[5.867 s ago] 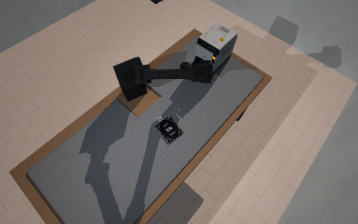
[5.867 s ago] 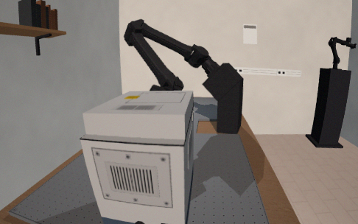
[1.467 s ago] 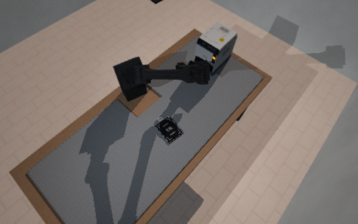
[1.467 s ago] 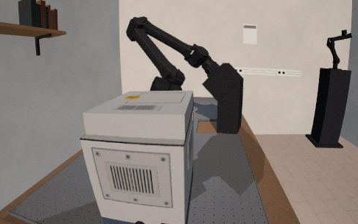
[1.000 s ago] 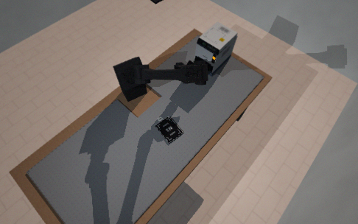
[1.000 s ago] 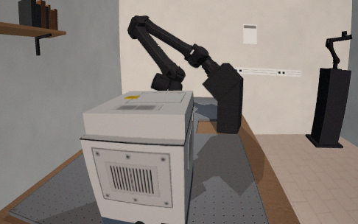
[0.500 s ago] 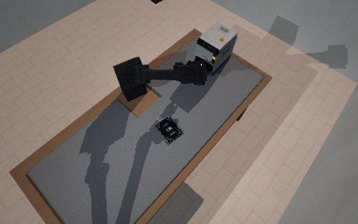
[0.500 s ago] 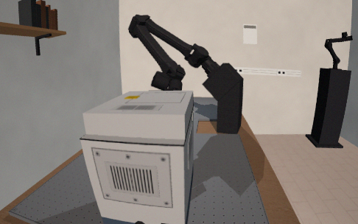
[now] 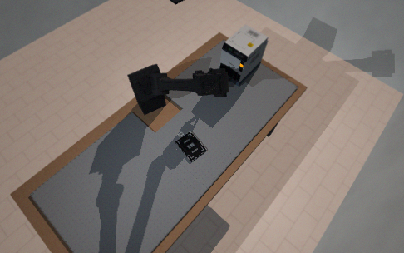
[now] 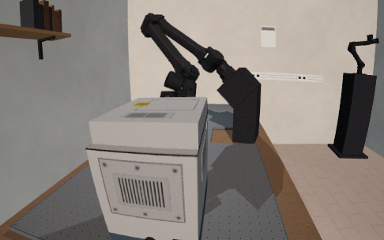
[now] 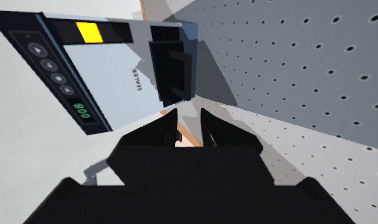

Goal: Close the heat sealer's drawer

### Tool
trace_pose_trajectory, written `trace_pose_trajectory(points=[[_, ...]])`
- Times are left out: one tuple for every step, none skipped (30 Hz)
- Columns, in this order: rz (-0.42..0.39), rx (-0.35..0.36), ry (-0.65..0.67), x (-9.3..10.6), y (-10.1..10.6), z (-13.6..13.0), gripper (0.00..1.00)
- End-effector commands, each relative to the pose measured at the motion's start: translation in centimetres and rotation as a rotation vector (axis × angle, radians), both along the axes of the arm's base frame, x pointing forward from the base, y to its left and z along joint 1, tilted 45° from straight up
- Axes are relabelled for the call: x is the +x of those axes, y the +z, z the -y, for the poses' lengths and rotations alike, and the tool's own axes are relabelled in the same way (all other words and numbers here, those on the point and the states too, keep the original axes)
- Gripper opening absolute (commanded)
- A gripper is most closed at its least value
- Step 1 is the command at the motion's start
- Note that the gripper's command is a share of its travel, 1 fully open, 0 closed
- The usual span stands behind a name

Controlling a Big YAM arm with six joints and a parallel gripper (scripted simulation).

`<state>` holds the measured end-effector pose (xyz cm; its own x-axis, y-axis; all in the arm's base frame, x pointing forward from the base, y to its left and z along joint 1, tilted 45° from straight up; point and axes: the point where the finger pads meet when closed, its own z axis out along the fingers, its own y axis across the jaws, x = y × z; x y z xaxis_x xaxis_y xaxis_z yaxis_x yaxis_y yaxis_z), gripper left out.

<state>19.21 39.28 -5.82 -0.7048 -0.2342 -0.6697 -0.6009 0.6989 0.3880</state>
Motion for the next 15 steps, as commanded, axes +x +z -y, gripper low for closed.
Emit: trace_pose_trajectory(points=[[-0.006,0.014,0.001,-0.9,1.5,0.5,0.30],[-0.006,0.014,-0.001,-1.0,1.8,0.8,0.30],[-0.006,0.014,0.001,-1.2,2.0,1.1,0.30],[-0.006,0.014,0.006,-1.5,2.3,1.3,0.30],[-0.006,0.014,0.006,-1.7,2.5,1.6,0.30],[-0.006,0.014,0.006,-1.9,2.7,1.8,0.30],[-0.006,0.014,0.006,-2.0,3.0,2.1,0.30],[-0.006,0.014,0.004,-2.1,3.2,2.4,0.30],[-0.006,0.014,0.004,-2.1,3.2,2.4,0.30],[-0.006,0.014,0.004,-2.1,3.2,2.4,0.30],[-0.006,0.014,-0.011,-1.7,3.5,3.0,0.30],[-0.006,0.013,-0.006,-2.0,3.7,3.2,0.30],[-0.007,0.014,-0.006,-2.0,3.7,3.2,0.30],[-0.007,0.014,-0.006,-2.0,3.7,3.2,0.30],[-0.005,0.019,-0.006,-1.9,3.9,2.9,0.30]])
